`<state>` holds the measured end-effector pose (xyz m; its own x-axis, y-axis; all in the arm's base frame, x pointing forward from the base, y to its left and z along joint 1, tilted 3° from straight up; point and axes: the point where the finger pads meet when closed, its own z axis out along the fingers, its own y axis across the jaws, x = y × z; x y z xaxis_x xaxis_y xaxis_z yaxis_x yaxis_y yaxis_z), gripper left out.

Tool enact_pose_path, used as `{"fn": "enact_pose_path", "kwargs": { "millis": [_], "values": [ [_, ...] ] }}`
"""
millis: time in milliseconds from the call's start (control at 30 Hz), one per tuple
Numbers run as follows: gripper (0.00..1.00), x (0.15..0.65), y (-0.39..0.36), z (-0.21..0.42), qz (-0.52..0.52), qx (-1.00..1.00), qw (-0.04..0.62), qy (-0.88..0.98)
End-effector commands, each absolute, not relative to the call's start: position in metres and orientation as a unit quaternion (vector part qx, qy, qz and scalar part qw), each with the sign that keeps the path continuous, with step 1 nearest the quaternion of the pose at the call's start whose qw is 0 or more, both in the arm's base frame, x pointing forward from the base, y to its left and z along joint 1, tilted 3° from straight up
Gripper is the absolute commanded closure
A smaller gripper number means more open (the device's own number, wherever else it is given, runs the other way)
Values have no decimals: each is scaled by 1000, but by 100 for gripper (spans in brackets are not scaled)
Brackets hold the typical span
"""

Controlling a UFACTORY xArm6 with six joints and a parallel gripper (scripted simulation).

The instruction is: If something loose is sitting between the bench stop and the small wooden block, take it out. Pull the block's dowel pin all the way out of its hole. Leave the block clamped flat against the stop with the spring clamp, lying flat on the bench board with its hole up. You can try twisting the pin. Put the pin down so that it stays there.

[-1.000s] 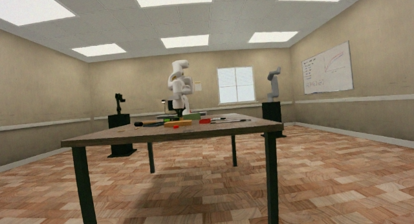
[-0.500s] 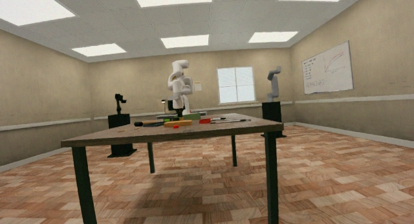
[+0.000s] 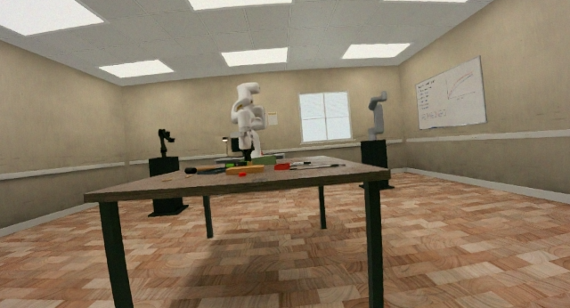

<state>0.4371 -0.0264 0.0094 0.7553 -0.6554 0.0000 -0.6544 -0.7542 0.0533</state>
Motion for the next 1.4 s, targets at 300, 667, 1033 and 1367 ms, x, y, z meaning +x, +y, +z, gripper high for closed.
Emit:
{"fn": "enact_pose_path", "kwargs": {
  "millis": [300,667,1033,1367],
  "values": [
    [100,440,-26,12,-8,965,24,-261],
    [100,440,-26,12,-10,981,23,-190],
    [100,440,-26,12,-12,993,22,-117],
    [100,440,-26,12,-13,999,21,-33]
  ]
}}
